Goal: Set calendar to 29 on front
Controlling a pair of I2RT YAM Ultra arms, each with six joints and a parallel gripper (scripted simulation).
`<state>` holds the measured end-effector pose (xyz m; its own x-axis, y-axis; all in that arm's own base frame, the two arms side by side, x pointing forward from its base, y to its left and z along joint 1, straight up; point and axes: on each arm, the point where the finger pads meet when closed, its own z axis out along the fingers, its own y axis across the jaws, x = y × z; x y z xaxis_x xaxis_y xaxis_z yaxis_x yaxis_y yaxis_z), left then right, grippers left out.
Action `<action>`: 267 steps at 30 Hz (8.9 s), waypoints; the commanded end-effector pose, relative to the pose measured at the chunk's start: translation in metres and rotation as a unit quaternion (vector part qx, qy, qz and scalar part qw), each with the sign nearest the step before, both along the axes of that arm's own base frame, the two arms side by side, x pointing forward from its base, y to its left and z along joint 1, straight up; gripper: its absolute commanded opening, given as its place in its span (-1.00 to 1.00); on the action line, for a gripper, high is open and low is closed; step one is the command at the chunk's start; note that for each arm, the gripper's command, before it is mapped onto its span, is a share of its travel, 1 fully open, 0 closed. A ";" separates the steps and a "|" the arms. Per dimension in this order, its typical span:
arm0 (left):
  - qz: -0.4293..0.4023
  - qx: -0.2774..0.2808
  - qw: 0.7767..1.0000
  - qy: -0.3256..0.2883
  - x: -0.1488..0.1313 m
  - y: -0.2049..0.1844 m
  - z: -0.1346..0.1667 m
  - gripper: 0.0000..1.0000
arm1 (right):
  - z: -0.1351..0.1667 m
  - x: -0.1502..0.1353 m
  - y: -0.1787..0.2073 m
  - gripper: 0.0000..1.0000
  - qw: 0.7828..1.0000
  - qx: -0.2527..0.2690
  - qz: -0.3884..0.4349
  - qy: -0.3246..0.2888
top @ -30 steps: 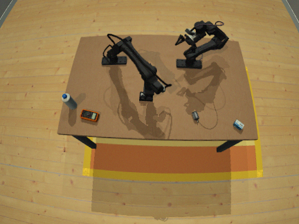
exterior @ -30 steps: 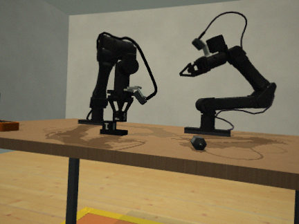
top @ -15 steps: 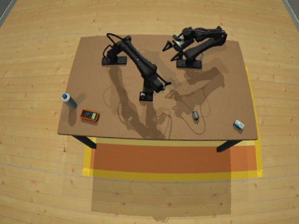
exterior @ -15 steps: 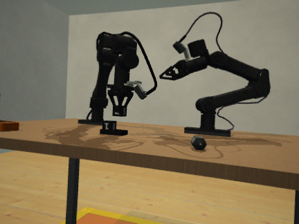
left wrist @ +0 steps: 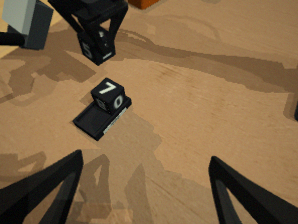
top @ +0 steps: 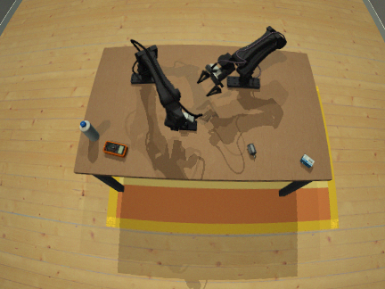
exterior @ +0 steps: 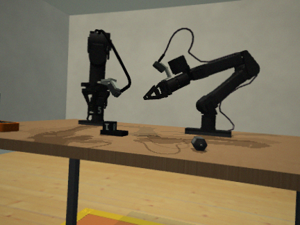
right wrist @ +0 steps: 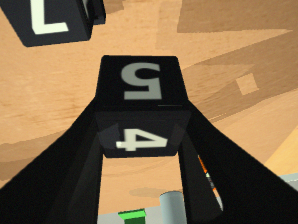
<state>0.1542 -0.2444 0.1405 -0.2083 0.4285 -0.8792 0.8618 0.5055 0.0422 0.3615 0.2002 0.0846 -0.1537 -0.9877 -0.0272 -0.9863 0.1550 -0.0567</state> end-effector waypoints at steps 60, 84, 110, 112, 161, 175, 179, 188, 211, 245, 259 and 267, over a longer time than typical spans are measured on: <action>-0.014 -0.049 0.998 -0.023 0.005 -0.016 0.021 1.00 | -0.050 -0.043 -0.097 -0.30 0.799 0.018 -0.601 0.024; -0.014 -0.049 0.998 -0.023 0.005 -0.016 0.021 1.00 | -0.052 -0.046 -0.097 -0.30 0.453 0.029 -0.891 0.027; -0.014 -0.049 0.998 -0.023 0.005 -0.016 0.021 1.00 | -0.052 -0.047 -0.097 -0.30 0.328 0.030 -0.944 0.026; -0.014 -0.049 0.998 -0.023 0.005 -0.016 0.021 1.00 | -0.046 -0.042 -0.098 -0.30 0.325 0.030 -0.945 0.026; -0.014 -0.049 0.998 -0.023 0.005 -0.016 0.021 1.00 | -0.061 -0.045 -0.099 0.28 0.325 0.043 -0.944 0.025; -0.014 -0.049 0.998 -0.023 0.005 -0.016 0.021 1.00 | -0.030 -0.043 -0.100 0.28 0.326 0.057 -0.943 0.024; -0.014 -0.049 0.998 -0.023 0.005 -0.016 0.021 1.00 | -0.022 -0.043 -0.103 0.97 0.325 0.057 -0.944 0.025; -0.014 -0.049 0.998 -0.023 0.005 -0.016 0.021 1.00 | 0.007 -0.046 -0.097 1.00 0.326 0.043 -0.944 0.025; 0.010 -0.033 0.999 -0.015 0.002 0.019 0.044 1.00 | -0.004 -0.046 -0.075 1.00 0.616 0.023 -0.786 0.045; 0.036 -0.055 0.997 -0.032 -0.004 0.049 0.077 1.00 | -0.003 -0.039 -0.031 1.00 0.968 0.011 -0.245 0.060; 0.036 -0.055 0.997 -0.032 -0.004 0.049 0.077 1.00 | -0.003 -0.035 -0.018 1.00 0.996 0.003 -0.068 0.055; 0.038 -0.047 0.998 -0.025 -0.003 0.048 0.069 1.00 | 0.000 -0.034 -0.017 1.00 0.996 0.006 -0.075 0.051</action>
